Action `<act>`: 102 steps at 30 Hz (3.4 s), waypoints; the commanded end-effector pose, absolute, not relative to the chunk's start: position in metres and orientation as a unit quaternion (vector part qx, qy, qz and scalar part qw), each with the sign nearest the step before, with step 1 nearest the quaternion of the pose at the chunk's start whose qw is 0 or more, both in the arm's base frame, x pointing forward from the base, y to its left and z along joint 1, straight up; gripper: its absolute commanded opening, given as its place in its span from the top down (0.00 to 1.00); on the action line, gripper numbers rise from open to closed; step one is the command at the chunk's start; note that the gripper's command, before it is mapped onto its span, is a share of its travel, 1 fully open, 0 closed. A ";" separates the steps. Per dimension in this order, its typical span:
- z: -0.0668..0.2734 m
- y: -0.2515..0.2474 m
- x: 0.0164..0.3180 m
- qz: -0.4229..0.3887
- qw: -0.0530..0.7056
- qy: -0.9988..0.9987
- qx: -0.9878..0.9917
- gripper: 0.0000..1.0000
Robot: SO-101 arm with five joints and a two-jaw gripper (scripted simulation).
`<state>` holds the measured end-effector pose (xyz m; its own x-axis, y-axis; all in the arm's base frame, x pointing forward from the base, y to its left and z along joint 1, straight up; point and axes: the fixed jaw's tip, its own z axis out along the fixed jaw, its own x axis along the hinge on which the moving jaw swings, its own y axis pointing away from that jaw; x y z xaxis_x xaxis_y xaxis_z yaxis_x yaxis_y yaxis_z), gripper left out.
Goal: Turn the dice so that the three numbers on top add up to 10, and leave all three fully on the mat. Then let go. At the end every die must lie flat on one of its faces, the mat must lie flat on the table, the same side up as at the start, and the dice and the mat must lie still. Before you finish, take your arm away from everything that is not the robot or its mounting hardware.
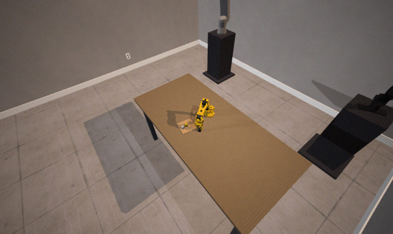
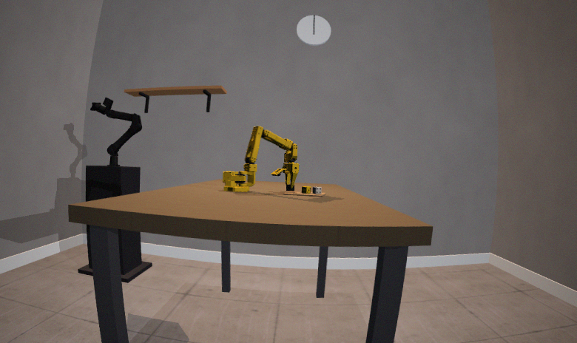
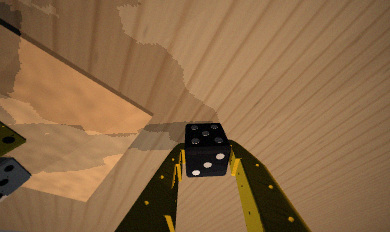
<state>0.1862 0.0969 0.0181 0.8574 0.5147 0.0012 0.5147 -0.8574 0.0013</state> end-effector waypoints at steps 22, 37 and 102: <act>0.022 0.097 0.190 0.013 -0.003 0.267 0.964 0.73; 0.022 0.097 0.190 0.013 -0.003 0.267 0.964 0.67; 0.081 0.096 0.188 0.013 -0.003 0.249 0.968 0.67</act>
